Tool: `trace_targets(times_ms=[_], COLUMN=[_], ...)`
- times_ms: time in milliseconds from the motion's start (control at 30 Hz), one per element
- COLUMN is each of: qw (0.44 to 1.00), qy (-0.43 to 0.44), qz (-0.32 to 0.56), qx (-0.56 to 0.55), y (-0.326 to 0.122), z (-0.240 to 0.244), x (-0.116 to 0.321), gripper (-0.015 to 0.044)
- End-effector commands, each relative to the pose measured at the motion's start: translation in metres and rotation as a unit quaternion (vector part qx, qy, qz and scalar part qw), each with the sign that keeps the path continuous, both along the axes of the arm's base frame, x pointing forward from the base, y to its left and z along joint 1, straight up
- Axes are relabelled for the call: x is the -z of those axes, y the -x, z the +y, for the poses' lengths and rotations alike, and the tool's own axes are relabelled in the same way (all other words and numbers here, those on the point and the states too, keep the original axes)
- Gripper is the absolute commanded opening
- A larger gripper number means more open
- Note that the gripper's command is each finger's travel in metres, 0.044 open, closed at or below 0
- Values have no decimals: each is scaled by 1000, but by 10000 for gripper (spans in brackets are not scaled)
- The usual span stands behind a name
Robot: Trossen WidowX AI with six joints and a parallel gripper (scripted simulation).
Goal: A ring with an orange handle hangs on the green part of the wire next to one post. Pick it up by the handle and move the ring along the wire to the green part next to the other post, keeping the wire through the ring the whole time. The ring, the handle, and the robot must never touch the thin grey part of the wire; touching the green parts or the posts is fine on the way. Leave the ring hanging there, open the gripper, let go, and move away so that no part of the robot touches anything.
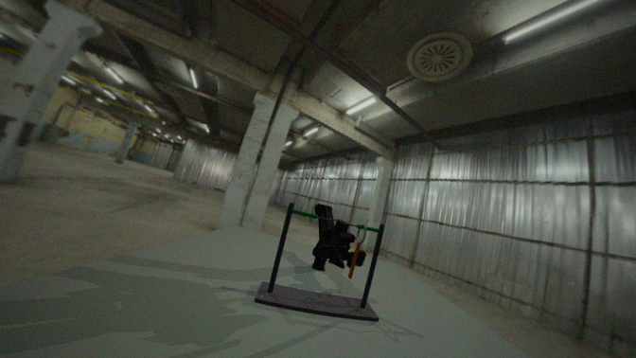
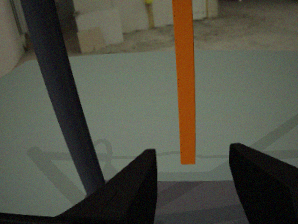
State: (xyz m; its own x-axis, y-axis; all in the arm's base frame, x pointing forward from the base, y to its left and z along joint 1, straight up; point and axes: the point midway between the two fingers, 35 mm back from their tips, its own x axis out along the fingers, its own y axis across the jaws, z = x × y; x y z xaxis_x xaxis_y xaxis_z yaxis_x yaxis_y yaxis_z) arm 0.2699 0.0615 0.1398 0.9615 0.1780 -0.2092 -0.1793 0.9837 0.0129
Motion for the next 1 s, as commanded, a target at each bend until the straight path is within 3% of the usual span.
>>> trace_targets(times_ms=[0,400,767,967], qw=[1000,1000,1000,1000], qy=[-1,-1,0,0], qz=[0,0,1,2], qx=[3,3,0,0], y=[1,1,40,50], z=[-1,-1,-7,-10], x=[0,0,-10,-10], gripper=[160,160,440,440])
